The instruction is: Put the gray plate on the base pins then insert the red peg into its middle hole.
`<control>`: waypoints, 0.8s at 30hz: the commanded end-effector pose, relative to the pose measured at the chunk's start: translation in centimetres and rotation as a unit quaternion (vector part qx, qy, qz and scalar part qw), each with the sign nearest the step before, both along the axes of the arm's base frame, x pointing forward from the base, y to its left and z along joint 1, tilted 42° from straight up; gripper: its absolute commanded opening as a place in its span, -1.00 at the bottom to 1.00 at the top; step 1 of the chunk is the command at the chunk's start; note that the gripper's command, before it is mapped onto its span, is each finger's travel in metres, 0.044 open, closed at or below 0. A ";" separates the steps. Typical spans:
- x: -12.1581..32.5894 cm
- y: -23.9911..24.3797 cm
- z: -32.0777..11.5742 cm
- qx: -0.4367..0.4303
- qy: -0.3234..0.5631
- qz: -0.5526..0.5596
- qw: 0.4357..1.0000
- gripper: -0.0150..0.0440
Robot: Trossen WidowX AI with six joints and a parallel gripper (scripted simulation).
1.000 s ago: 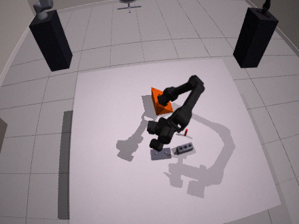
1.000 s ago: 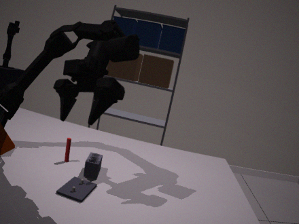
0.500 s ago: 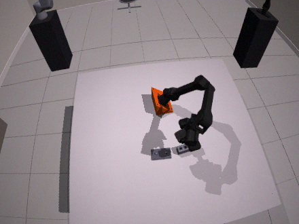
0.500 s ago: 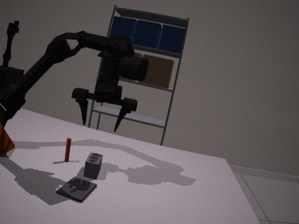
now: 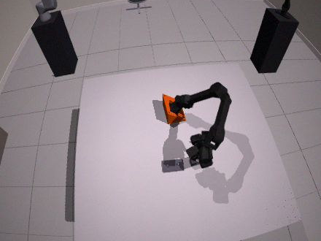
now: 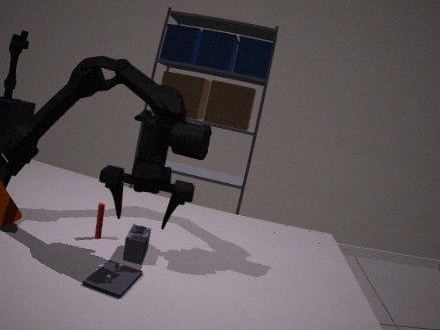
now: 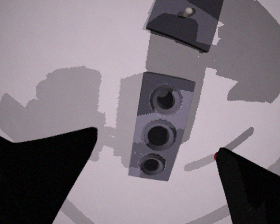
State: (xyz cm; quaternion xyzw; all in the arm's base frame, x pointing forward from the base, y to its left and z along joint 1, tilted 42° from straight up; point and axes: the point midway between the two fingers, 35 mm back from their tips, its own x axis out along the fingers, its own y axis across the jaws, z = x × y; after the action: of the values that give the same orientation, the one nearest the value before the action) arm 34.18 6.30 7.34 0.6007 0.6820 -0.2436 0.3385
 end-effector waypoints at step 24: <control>-0.1 2.7 -2.7 0.002 0.000 0.002 1.000 1.00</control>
State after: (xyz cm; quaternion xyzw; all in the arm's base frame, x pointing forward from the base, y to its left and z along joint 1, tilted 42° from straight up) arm 34.19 8.46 5.11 0.6009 0.6810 -0.2403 0.3426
